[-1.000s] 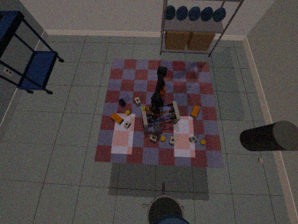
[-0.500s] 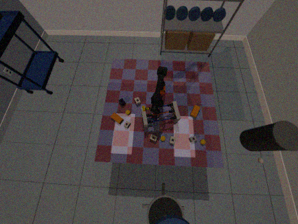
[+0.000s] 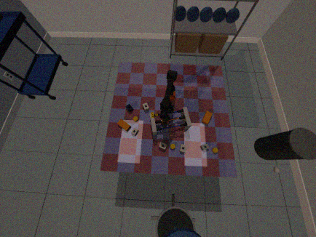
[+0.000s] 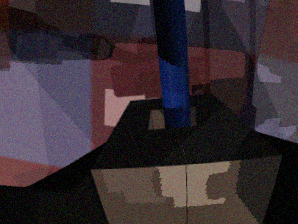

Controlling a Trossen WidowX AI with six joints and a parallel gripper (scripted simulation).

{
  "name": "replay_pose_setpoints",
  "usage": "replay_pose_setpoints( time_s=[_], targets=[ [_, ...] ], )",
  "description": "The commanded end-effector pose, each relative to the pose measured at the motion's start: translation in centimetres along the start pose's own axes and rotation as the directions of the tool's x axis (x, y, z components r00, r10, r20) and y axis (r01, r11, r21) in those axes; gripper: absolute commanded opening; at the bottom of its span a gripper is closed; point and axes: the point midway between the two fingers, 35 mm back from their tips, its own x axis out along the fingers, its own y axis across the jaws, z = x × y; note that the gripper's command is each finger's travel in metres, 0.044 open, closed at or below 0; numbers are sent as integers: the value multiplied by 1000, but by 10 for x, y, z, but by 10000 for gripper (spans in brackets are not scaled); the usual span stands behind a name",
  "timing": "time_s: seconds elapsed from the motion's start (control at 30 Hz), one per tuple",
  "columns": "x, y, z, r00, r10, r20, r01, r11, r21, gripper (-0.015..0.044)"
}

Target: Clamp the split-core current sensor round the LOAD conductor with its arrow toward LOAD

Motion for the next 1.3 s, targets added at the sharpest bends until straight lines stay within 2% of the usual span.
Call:
replay_pose_setpoints(
  time_s=[0.0, 0.13, 0.23, 0.27, 1.23, 1.27],
  targets=[
    [0, 0, 0, 1000, 1, 0, -1, 1000, 0, 115],
    [0, 0, 0, 1000, 1, 0, -1, 1000, 0, 88],
    [-1, 0, 0, 1000, 0, 1, 0, 1000, -1, 9],
    [-2, 0, 0, 1000, -1, 1, 1, 1000, -1, 0],
    [4, 0, 0, 1000, 1, 1, -1, 1000, 0, 0],
    [0, 0, 0, 1000, 2, 1, -2, 1000, 0, 26]
  ],
)
